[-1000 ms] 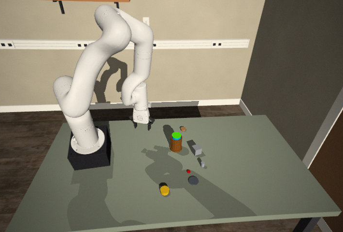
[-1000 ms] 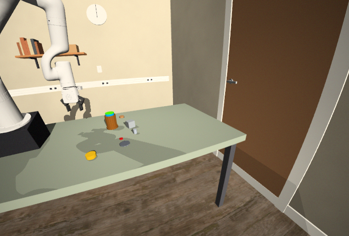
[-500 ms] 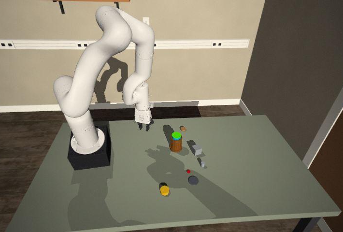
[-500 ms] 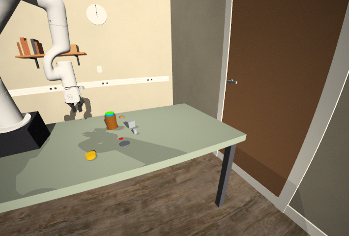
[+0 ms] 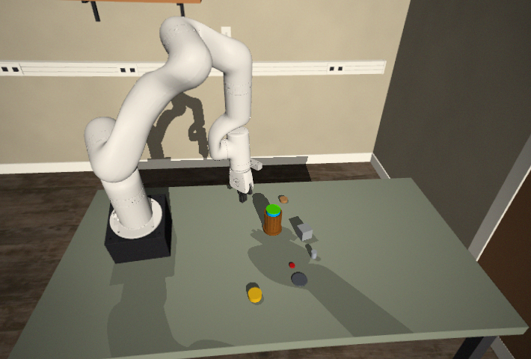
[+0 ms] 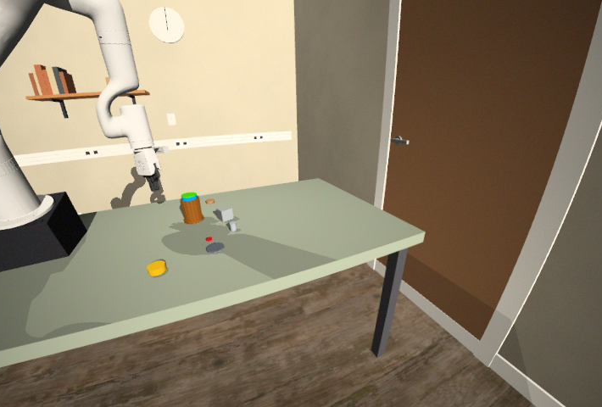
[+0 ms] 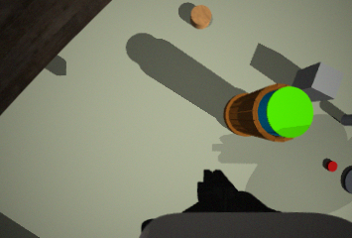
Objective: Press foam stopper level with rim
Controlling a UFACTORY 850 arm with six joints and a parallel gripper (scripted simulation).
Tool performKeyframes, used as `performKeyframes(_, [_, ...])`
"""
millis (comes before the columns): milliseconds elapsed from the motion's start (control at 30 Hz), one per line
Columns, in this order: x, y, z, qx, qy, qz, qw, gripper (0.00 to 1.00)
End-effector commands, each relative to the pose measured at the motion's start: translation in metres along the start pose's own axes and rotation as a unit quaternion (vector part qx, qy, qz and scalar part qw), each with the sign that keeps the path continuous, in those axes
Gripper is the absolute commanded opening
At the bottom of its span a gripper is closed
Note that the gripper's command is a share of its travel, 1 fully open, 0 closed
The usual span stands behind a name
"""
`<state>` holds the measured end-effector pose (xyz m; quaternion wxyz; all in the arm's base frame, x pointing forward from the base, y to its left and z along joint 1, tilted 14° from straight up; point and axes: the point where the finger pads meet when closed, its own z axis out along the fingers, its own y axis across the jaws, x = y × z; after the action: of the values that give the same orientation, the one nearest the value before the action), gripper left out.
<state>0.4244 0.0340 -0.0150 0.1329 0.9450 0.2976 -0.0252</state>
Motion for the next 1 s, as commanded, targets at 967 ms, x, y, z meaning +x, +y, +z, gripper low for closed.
performKeyframes(967, [0.074,0.106,0.007,0.019,-0.018,0.367,0.93,0.0])
